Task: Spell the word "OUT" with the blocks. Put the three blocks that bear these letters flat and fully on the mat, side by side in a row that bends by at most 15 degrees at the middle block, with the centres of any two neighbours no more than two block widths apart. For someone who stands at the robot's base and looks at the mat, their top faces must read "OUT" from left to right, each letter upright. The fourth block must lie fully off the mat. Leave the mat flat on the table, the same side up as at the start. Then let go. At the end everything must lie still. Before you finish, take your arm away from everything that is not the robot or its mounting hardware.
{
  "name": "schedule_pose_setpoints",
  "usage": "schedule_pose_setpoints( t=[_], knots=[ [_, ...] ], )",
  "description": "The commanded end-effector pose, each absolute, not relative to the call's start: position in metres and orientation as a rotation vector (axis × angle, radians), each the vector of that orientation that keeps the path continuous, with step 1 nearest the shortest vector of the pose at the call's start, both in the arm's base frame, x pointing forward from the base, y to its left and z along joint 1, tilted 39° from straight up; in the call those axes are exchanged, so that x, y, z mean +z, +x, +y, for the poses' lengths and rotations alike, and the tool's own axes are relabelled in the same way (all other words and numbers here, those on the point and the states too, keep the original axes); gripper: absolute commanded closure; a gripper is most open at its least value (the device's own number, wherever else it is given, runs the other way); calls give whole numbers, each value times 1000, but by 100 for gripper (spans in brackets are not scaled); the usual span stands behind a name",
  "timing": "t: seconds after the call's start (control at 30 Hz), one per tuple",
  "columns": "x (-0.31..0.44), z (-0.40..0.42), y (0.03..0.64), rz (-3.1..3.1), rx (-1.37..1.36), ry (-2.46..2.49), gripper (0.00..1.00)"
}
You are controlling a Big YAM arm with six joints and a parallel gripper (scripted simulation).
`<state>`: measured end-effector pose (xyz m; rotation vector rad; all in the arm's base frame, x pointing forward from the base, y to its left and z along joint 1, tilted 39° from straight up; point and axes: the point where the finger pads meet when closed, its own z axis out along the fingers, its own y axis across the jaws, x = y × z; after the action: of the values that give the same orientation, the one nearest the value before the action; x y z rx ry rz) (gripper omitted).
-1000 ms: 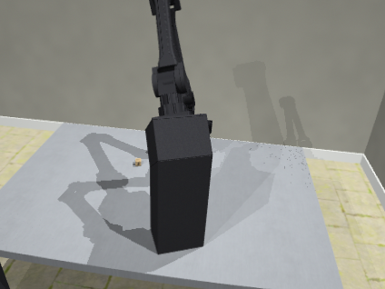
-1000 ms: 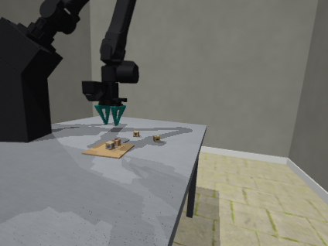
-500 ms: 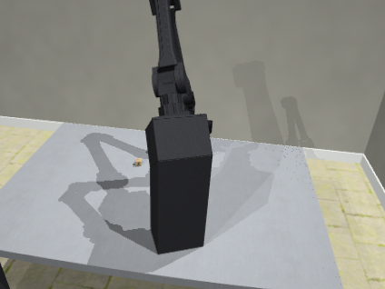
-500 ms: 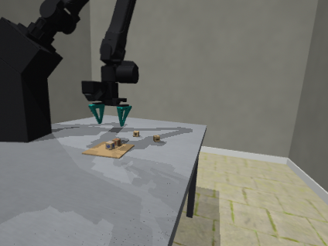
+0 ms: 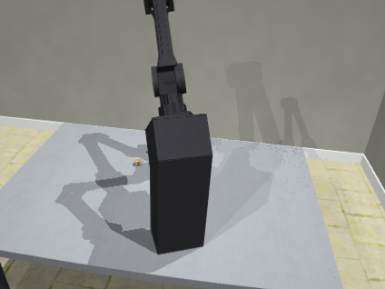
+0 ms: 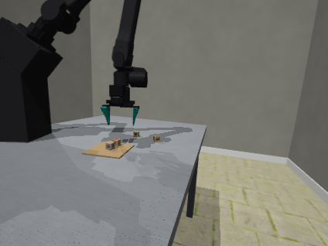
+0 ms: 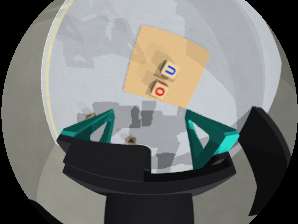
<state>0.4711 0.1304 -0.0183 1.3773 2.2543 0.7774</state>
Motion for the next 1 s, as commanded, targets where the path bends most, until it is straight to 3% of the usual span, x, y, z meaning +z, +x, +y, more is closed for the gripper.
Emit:
schedule_pose_setpoints(
  t=[0.0, 0.3, 0.57, 0.6, 0.97],
  knots=[
    [2, 183, 467, 2383, 706, 1023, 0],
    [26, 280, 441, 2464, 530, 345, 0],
    [18, 288, 436, 2466, 383, -139, 0],
    [18, 288, 435, 2461, 359, -194, 42],
    [15, 287, 432, 2441, 273, -406, 42]
  ],
)
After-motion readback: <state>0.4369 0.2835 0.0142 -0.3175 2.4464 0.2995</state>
